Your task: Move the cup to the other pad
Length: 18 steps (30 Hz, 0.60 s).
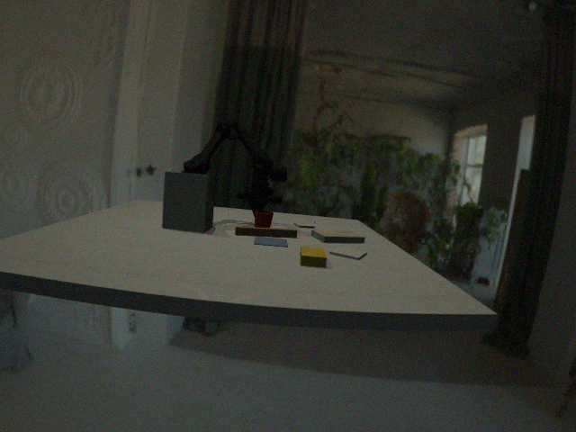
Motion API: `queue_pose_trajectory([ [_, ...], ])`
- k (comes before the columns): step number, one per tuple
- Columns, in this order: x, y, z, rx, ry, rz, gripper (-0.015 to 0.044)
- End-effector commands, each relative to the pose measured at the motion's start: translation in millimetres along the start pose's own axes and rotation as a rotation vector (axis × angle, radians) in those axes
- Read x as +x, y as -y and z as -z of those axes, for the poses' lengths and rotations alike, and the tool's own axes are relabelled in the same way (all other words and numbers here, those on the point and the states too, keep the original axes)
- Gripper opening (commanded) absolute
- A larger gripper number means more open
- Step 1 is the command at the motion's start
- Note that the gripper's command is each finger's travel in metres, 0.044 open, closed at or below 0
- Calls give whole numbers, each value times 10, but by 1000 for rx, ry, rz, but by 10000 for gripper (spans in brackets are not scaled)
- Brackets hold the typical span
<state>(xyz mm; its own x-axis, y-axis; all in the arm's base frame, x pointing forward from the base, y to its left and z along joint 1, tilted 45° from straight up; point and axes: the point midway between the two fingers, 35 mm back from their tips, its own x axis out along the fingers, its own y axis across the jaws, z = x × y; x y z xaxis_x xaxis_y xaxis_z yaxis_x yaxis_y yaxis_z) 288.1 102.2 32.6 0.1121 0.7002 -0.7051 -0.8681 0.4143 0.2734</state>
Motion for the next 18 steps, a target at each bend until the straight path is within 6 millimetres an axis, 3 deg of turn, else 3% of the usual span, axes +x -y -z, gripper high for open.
queue_pose_trajectory([
  [1,-2,1,-1,-1,0,0,0],
  [4,-2,1,-1,-1,0,0,0],
  [9,-2,1,-1,-1,0,0,128],
  [18,-46,6,-1,0,-1,0,128],
])
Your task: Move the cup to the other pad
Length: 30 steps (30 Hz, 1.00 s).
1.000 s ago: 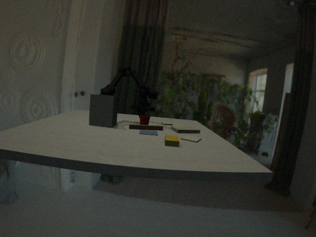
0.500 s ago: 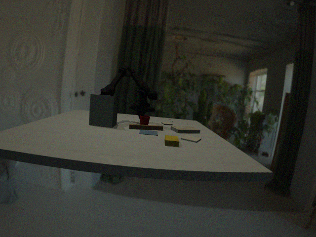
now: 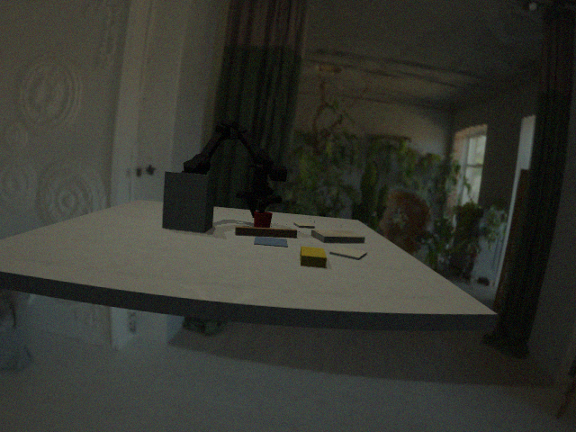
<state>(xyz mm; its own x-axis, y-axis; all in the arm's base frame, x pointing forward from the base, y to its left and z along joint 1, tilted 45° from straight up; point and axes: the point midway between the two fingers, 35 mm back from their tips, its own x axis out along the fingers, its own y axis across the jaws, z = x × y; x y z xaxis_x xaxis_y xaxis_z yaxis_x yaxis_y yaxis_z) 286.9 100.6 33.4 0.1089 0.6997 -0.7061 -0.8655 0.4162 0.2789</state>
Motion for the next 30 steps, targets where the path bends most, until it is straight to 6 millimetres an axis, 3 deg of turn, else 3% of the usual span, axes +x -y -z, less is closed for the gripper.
queue_pose_trajectory([
  [1,-40,12,-11,-6,1,3,128],
  [30,-417,10,39,2,-5,0,128],
])
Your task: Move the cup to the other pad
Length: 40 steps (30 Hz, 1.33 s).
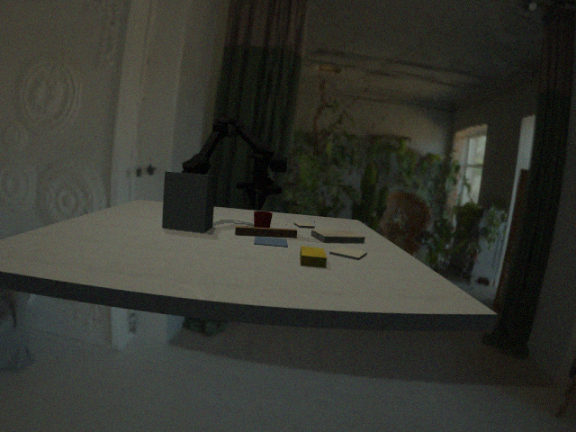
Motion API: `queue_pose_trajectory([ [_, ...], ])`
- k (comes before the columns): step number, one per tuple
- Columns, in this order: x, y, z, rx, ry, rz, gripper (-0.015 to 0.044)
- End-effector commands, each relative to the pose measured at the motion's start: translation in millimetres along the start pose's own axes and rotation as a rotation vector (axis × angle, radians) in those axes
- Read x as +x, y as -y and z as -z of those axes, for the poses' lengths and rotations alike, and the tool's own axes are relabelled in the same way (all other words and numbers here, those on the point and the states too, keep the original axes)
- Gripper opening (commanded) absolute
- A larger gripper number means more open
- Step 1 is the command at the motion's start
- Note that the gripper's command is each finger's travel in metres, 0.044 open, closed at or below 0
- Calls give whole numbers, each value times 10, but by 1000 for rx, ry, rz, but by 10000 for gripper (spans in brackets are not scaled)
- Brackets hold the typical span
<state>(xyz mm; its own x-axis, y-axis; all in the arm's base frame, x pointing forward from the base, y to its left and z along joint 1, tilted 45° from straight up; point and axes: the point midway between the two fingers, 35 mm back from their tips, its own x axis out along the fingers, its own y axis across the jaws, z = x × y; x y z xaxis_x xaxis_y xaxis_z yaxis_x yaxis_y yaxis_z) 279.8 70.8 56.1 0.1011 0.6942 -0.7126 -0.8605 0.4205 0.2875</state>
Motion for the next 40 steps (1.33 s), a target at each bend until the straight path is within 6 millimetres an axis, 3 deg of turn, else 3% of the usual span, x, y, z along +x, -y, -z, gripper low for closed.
queue_pose_trajectory([
  [1,-52,8,-15,-9,6,3,128],
  [5,-87,0,8,-8,6,2,128],
  [17,-123,5,19,-1,-1,2,440],
  [30,-660,-2,51,-7,3,3,440],
  [40,-647,-9,60,3,8,1,440],
])
